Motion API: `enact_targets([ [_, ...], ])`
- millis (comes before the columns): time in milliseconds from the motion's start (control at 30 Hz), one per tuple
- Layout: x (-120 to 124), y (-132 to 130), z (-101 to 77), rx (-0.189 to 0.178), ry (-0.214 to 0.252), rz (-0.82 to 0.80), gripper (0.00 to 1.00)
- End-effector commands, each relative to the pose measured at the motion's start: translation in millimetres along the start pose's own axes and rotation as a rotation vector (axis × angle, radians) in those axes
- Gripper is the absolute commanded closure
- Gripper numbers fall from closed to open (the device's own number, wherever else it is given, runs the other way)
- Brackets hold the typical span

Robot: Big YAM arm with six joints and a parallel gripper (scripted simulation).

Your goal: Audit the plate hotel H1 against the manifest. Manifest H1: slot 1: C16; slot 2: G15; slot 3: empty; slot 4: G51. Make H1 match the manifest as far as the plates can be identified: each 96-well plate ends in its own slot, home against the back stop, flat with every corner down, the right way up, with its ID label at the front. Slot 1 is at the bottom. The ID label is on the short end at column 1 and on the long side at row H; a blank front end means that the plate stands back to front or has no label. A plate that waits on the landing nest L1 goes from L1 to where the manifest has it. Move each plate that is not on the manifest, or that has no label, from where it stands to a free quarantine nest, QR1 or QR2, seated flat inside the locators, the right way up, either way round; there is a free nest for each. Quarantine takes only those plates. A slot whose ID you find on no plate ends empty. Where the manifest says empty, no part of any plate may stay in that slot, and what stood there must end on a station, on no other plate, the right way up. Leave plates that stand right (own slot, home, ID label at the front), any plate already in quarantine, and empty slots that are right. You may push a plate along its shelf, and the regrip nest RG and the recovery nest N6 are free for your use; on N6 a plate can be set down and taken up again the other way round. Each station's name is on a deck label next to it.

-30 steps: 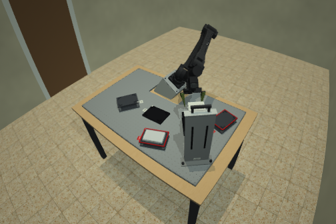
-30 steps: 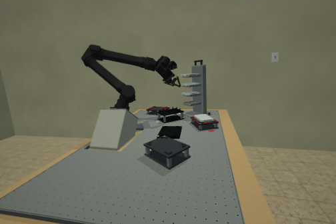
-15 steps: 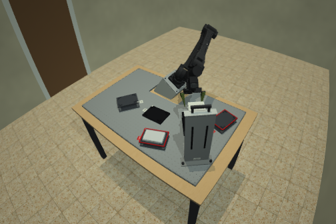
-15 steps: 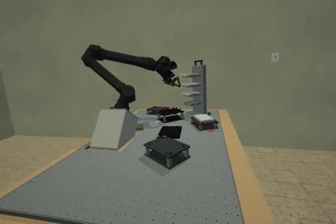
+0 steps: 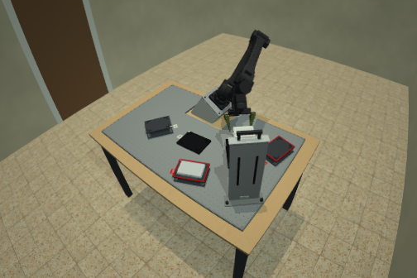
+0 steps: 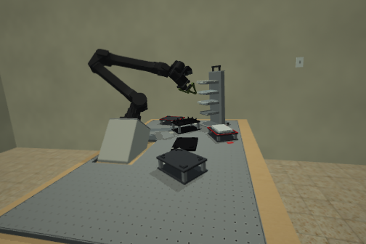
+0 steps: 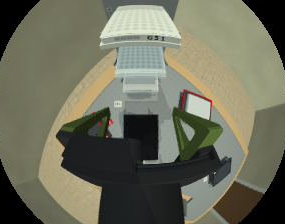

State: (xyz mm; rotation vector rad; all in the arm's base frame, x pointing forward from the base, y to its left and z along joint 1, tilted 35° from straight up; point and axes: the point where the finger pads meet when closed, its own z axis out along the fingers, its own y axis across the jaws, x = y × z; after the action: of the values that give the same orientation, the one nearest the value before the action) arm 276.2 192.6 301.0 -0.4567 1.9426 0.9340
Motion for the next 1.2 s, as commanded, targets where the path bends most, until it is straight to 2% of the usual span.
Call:
enact_targets([
  [0, -2, 2, -7.9, 0.000, -0.014, -0.014, 0.00],
  [500, 14, 1, -23.1, 0.004, -0.014, -0.015, 0.00],
  [633, 17, -3, -18.7, 0.009, 0.003, 0.001, 0.00],
  [1167, 16, -2, -20.5, 0.007, -0.005, -0.004, 0.00],
])
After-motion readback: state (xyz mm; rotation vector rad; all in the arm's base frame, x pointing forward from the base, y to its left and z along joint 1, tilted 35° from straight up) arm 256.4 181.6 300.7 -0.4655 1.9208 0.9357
